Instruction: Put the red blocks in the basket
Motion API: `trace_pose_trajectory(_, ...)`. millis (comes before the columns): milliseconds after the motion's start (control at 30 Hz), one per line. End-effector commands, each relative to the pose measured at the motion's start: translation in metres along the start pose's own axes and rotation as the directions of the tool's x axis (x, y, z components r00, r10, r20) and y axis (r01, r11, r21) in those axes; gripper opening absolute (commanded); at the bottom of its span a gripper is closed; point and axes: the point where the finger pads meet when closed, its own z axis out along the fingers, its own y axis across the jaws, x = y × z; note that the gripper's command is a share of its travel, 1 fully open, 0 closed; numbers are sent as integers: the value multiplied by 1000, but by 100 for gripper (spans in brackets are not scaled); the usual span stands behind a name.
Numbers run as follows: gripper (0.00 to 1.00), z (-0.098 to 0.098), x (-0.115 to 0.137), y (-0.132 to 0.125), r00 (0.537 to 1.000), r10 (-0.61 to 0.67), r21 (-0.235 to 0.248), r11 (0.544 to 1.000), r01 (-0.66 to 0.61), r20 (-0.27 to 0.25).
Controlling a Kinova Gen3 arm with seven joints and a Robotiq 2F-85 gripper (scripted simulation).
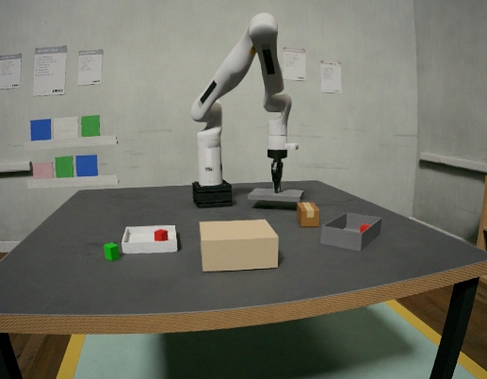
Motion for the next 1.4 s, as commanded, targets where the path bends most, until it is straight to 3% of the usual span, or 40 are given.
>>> trace_pose_trajectory(0,10,6,0,0,1000,0,-1,1000,0,-2)
trace_pose_trajectory(733,10,32,0,0,1000,0,-1,1000,0,-2)
trace_pose_trajectory(1367,10,37,1,0,1000,0,-1,1000,0,-2)
